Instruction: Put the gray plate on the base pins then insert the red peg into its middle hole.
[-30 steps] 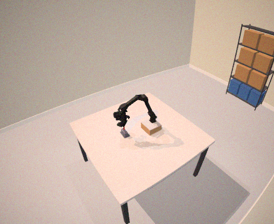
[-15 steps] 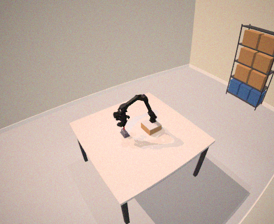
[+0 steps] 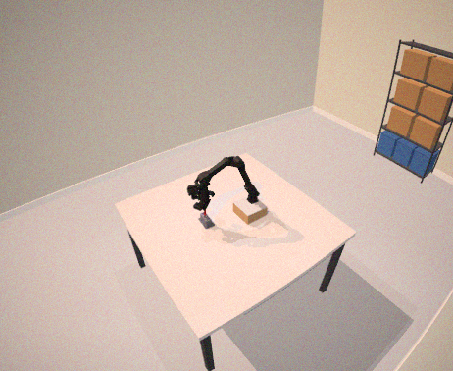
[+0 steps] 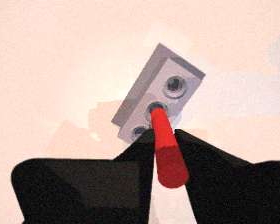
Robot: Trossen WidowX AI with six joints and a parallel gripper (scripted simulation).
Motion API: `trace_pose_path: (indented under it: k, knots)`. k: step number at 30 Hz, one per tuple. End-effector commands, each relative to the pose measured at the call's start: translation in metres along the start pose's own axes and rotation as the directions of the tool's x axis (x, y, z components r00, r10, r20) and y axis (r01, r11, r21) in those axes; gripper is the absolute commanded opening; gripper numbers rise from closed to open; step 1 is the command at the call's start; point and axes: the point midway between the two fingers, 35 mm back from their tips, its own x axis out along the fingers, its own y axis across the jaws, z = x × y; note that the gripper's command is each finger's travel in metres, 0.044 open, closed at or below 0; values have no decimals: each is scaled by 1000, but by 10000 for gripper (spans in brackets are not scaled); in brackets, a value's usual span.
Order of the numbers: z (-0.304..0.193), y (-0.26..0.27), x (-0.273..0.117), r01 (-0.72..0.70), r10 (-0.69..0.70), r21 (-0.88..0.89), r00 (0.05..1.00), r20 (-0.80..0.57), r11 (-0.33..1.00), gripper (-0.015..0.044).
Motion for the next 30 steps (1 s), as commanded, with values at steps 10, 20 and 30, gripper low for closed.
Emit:
trace_pose_path:
  k: [10, 20, 30]
  knots:
    - [0, -1, 13, 3, -3, -2, 1000, 0, 1000, 0]
    - [0, -1, 19, 5, -5, -3, 1000, 0, 1000, 0]
    - [0, -1, 16, -2, 2, 0, 1000, 1, 1000, 0]
